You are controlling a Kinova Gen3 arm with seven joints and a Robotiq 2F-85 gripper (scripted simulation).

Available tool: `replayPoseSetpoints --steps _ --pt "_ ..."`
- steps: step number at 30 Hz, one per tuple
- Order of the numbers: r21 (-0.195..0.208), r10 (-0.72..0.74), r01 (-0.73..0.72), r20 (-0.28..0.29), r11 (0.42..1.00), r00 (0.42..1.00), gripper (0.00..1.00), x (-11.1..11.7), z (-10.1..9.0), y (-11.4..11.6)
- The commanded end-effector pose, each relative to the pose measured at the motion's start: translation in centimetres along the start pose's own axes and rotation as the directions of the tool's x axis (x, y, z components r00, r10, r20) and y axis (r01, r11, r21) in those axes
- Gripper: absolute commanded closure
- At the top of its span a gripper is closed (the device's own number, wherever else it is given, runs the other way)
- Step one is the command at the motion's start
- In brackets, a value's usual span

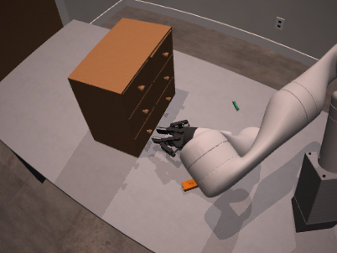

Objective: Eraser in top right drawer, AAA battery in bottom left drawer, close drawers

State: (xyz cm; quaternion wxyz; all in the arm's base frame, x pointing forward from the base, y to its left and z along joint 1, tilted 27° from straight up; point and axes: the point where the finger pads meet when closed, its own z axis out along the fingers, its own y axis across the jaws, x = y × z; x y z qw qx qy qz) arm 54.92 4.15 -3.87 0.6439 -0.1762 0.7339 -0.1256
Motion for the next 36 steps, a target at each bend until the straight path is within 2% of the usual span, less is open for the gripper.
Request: replayPoseSetpoints --steps 1,15,36 --pt "0.004 0.002 -0.002 0.001 1.0 1.0 0.67 -0.3 0.8 -0.1" --pt "0.004 0.002 -0.002 0.002 1.0 1.0 0.67 -0.9 2.3 -0.1" --pt "0.004 0.002 -0.002 0.002 1.0 1.0 0.67 -0.9 2.4 -0.1"
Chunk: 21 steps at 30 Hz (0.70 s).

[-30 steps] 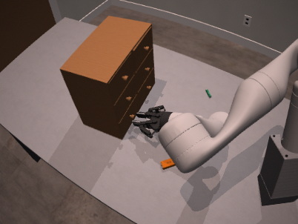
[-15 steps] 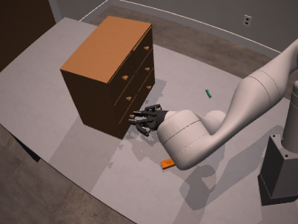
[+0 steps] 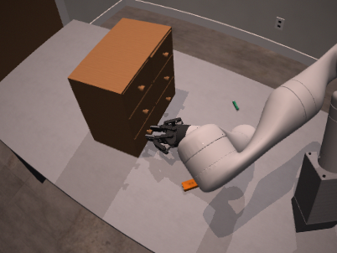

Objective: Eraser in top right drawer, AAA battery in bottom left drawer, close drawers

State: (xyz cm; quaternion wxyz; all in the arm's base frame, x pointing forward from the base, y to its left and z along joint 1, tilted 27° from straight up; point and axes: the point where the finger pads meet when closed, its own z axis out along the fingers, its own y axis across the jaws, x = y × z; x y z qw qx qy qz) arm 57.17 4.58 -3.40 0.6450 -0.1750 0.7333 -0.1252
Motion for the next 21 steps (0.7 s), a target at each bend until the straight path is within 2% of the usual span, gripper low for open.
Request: replayPoseSetpoints --steps 1,7,8,21 --pt "0.003 0.0 0.0 0.0 1.0 1.0 0.67 -0.09 0.27 -0.09" --pt "0.003 0.0 0.0 0.0 1.0 1.0 0.67 -0.09 0.27 -0.09" --pt "0.003 0.0 0.0 0.0 1.0 1.0 0.87 -0.09 0.27 -0.09" --pt "0.003 0.0 0.0 0.0 1.0 1.0 0.87 -0.09 0.27 -0.09"
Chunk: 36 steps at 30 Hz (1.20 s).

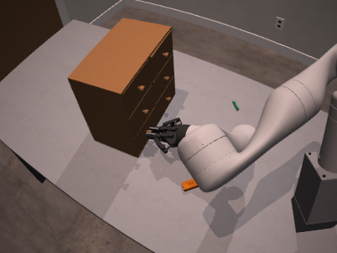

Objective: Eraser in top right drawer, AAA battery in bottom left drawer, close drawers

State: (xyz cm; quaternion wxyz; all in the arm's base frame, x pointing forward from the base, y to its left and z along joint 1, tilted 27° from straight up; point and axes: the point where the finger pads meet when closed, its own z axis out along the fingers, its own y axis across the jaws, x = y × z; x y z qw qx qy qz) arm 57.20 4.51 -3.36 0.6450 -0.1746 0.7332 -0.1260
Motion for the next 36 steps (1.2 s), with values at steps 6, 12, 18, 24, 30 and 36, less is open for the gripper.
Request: replayPoseSetpoints --steps 6,12,18,24,30,36 --pt "0.001 0.0 0.0 0.0 1.0 1.0 0.87 -0.1 0.2 0.0" --pt "0.001 0.0 0.0 0.0 1.0 1.0 0.87 -0.1 0.2 0.0" --pt "0.001 0.0 0.0 0.0 1.0 1.0 0.87 -0.1 0.2 0.0" --pt "0.003 -0.002 0.002 -0.003 1.0 1.0 0.87 0.1 -0.2 -0.1" --pt "0.003 -0.004 0.004 -0.005 1.0 1.0 0.87 0.2 -0.6 -0.2" --pt "0.003 -0.004 0.004 -0.005 1.0 1.0 0.87 0.4 -1.0 -0.2"
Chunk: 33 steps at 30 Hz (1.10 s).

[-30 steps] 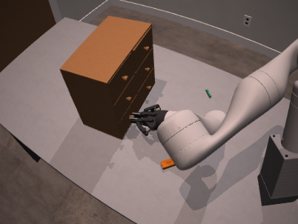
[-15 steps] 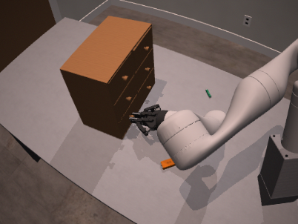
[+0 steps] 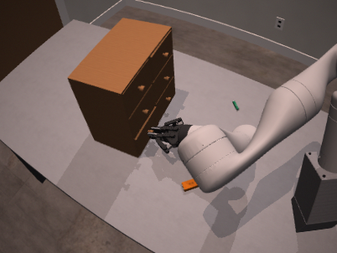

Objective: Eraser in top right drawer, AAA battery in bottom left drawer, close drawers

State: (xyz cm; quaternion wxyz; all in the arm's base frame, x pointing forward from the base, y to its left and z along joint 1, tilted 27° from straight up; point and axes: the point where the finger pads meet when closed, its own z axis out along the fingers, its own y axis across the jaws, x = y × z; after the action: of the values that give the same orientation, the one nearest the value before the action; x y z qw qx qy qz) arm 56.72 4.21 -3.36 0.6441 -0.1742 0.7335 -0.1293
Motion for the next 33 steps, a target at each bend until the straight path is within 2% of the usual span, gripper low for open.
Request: replayPoseSetpoints --steps 1,33 --pt "-0.002 0.0 0.0 -0.003 1.0 1.0 0.87 0.2 -0.6 0.0" --pt "-0.002 0.0 0.0 -0.003 1.0 1.0 0.87 1.6 -4.2 0.1"
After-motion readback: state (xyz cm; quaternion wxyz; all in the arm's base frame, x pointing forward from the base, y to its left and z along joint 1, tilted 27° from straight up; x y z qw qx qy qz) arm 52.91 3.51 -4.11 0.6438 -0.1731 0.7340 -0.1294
